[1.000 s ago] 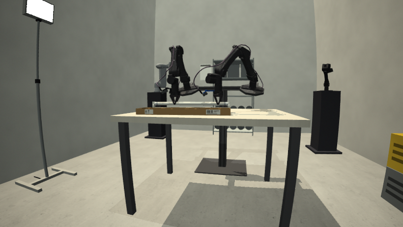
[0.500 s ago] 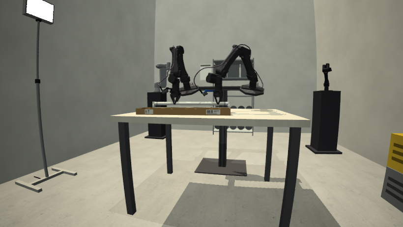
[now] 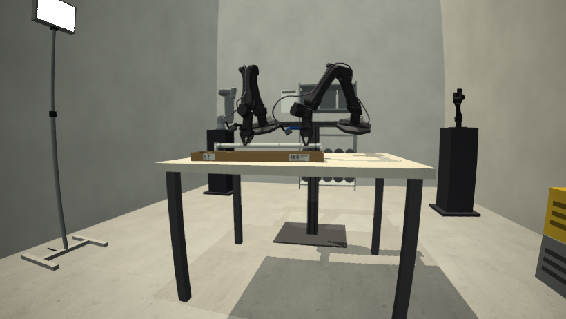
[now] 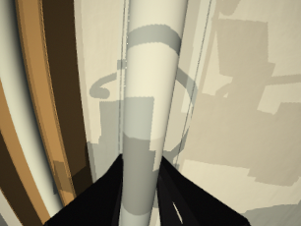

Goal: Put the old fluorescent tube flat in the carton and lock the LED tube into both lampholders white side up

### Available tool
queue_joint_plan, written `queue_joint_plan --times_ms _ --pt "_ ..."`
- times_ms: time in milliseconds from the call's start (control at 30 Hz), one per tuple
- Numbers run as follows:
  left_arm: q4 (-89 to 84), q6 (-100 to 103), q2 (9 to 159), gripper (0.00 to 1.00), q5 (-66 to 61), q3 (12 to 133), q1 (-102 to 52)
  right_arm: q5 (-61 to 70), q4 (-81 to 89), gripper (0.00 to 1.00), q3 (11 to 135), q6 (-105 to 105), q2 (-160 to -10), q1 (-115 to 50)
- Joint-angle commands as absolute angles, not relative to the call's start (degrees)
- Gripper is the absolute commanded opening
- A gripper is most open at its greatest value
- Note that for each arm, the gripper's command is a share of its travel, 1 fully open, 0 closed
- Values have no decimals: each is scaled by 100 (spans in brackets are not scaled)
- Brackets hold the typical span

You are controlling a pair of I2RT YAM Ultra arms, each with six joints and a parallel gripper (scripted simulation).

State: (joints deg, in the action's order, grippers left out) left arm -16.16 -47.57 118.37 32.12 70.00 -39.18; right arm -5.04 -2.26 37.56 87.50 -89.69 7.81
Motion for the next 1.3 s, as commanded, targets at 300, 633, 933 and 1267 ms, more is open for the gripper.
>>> queue_joint_plan --times_ms 300,633,933,1267 --pt "-887 -4946 11614 11 3713 6420 -4214 -590 -1132 11 3058 8639 -8638 872" --pt "-331 -5070 11582 11 4010 6105 -4325 -571 -1855 11 2654 8598 -8606 905" --pt "-221 -5128 11742 11 4121 5992 -4373 -583 -2130 11 2495 8587 -8649 912" --pt "-189 -5041 11785 49 4146 5918 -4399 -592 -2112 11 2390 8584 -8697 909"
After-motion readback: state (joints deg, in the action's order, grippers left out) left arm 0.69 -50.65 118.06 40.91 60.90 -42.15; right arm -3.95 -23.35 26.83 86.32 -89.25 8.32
